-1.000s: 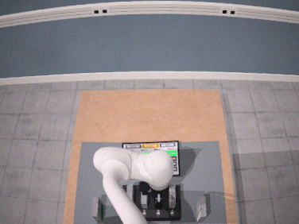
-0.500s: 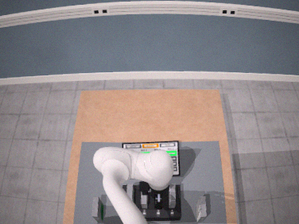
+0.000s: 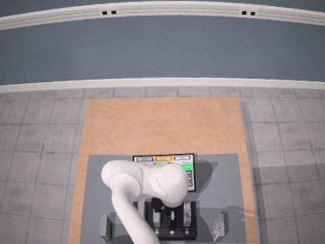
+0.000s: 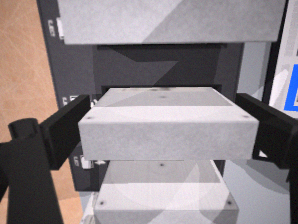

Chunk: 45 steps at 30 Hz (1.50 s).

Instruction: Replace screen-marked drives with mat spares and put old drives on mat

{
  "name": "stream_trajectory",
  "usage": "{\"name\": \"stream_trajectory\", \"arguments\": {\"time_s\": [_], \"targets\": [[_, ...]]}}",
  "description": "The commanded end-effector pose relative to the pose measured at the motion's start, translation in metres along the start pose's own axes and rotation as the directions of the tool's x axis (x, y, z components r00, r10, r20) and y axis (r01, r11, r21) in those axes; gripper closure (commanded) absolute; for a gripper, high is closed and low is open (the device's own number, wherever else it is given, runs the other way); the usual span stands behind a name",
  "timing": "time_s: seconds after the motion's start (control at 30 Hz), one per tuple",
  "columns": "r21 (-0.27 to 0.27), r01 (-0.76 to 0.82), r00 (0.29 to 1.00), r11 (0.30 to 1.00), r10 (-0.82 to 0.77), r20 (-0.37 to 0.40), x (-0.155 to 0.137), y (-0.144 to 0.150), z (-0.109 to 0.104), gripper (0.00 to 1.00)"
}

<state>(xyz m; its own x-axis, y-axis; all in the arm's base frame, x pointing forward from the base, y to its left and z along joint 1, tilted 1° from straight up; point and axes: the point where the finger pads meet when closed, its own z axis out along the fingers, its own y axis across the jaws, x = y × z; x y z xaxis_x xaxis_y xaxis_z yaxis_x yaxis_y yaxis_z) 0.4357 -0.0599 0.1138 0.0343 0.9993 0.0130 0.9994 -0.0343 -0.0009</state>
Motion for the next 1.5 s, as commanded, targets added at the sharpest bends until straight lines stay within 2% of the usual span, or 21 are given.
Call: {"name": "stream_trajectory", "arguments": {"time_s": [0.0,1.07,1.47], "targets": [[-0.001,0.000,1.000,1.000,0.000,0.000,0.000,0.000,0.000,0.11],[-0.001,0.000,1.000,1.000,0.000,0.000,0.000,0.000,-0.001,0.11],[-0.001,0.000,1.000,1.000,0.000,0.000,0.000,0.000,-0.017,0.11]]}}
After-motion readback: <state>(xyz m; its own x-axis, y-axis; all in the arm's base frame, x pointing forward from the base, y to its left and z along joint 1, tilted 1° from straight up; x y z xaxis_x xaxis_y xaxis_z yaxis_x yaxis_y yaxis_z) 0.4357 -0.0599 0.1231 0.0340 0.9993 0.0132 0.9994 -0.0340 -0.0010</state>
